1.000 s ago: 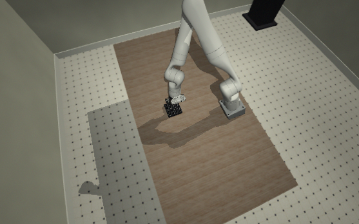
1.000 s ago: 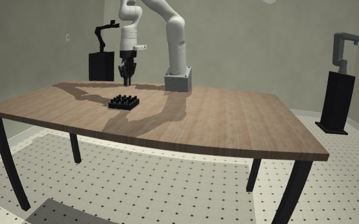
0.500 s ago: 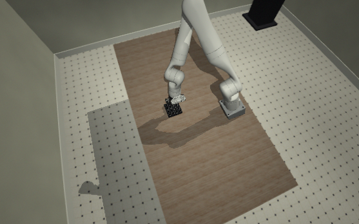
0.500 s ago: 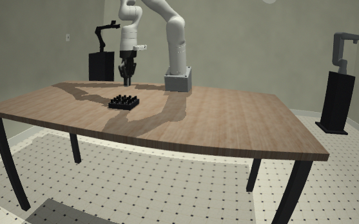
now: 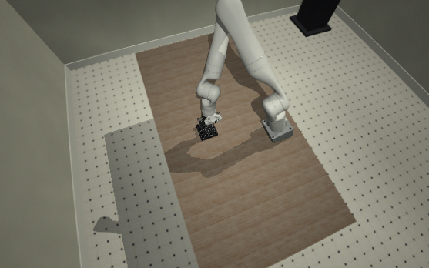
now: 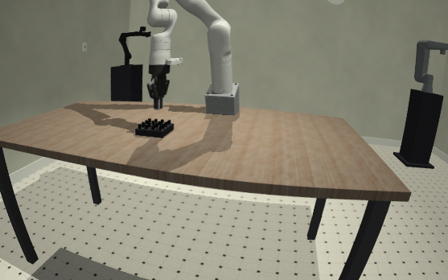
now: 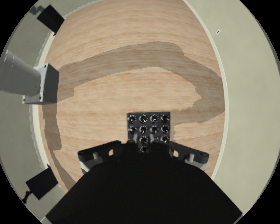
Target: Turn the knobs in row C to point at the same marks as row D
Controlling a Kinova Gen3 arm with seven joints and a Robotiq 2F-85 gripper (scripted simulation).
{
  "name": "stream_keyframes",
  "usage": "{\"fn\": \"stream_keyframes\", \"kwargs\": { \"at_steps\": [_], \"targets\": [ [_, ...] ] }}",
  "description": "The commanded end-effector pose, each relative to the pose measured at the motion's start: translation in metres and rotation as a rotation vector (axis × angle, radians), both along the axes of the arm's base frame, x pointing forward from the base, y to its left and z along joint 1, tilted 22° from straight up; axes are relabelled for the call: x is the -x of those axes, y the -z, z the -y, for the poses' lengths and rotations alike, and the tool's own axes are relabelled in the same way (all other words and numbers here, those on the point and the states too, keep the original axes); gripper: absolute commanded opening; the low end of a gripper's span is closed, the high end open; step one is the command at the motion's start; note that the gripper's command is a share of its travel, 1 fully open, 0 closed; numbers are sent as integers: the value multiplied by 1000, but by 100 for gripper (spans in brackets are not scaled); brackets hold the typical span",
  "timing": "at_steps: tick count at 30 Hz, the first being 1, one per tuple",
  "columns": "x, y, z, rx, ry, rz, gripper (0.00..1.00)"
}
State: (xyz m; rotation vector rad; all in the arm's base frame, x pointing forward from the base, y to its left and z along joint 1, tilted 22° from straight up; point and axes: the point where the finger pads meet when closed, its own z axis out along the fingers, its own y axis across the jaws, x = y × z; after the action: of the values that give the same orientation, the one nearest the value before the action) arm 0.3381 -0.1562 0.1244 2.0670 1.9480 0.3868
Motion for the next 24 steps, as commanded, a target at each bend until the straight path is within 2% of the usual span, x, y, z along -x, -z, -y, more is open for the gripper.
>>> {"fn": "stream_keyframes", "kwargs": {
  "at_steps": [1, 24],
  "targets": [
    [-2, 4, -4, -5, -6, 2, 19],
    [-11, 26, -3, -5, -4, 3, 19]
  ]
}}
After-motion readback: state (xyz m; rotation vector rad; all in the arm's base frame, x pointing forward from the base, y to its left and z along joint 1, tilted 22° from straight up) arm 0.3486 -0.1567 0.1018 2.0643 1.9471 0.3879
